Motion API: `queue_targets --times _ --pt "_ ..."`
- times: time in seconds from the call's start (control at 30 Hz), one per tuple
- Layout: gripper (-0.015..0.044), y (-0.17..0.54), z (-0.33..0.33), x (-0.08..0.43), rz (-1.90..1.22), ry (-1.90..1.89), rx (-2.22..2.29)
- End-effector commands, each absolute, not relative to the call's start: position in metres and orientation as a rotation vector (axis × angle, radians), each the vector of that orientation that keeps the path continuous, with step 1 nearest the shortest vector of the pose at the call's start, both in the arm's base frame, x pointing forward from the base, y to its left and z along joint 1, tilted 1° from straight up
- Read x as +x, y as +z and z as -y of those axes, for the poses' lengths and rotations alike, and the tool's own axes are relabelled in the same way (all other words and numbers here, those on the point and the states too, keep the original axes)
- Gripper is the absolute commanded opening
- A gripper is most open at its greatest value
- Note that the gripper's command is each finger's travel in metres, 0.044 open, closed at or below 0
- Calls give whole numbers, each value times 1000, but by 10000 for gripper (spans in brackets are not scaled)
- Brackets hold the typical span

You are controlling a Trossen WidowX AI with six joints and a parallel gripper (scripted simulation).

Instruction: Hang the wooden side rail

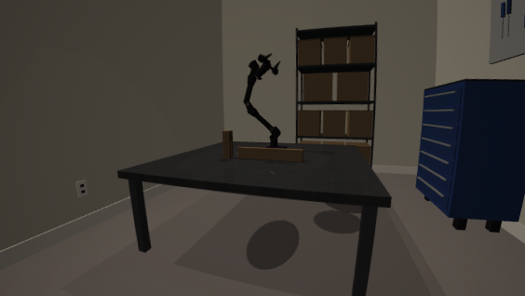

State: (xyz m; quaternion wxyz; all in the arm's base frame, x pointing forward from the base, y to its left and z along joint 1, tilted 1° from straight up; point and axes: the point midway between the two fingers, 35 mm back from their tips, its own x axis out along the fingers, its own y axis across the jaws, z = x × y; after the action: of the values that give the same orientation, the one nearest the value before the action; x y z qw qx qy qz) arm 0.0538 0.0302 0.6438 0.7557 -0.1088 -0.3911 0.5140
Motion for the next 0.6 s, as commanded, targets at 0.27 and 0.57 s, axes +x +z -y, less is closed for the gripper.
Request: queue_targets --times 0.27,0.57 --pt "440 630 -83 47 776 1024 -314" --pt "440 599 -144 69 667 904 -388"
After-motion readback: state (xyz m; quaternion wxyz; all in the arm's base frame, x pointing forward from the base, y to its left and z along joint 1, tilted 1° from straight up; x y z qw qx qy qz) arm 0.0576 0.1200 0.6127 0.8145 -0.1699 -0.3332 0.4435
